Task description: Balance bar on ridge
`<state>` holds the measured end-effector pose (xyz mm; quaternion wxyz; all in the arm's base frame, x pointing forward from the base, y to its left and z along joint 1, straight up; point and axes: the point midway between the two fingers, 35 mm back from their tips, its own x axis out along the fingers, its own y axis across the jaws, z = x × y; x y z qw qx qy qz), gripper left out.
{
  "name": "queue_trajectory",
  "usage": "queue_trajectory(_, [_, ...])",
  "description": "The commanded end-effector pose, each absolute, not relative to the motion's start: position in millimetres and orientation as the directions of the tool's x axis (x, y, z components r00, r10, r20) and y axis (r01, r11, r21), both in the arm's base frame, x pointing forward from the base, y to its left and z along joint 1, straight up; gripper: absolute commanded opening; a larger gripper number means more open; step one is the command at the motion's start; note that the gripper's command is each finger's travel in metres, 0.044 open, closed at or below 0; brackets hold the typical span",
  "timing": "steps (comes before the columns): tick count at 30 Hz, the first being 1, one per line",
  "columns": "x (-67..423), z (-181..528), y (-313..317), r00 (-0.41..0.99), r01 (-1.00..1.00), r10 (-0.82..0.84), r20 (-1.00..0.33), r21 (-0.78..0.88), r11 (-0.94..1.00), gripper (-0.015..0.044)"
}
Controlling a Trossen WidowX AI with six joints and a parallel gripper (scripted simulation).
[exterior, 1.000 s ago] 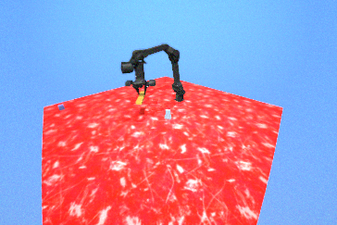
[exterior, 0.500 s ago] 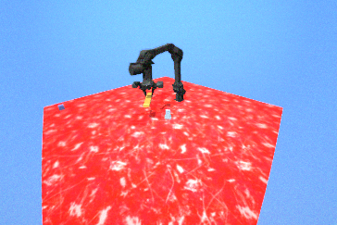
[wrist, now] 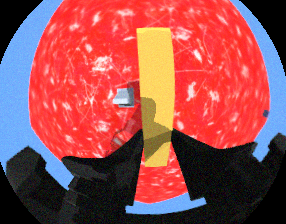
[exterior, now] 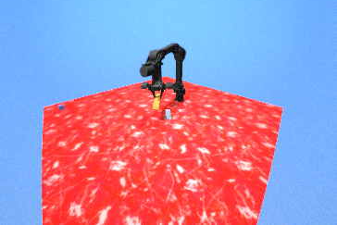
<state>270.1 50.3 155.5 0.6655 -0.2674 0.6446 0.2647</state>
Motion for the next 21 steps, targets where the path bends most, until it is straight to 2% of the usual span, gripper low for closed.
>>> queue_trajectory(1, [259.6, 153.7, 63.6, 0.029, -0.689, 0.007, -1.000, -0.015, 0.725, 0.0000])
queue_trajectory(13, [229.0, 149.9, 96.1, 0.026, -0.670, 0.011, -1.000, -0.009, 0.742, 0.0000])
queue_trajectory(21, [227.3, 144.2, 98.4, 0.025, -0.669, 0.011, -1.000, -0.009, 0.743, 0.0000])
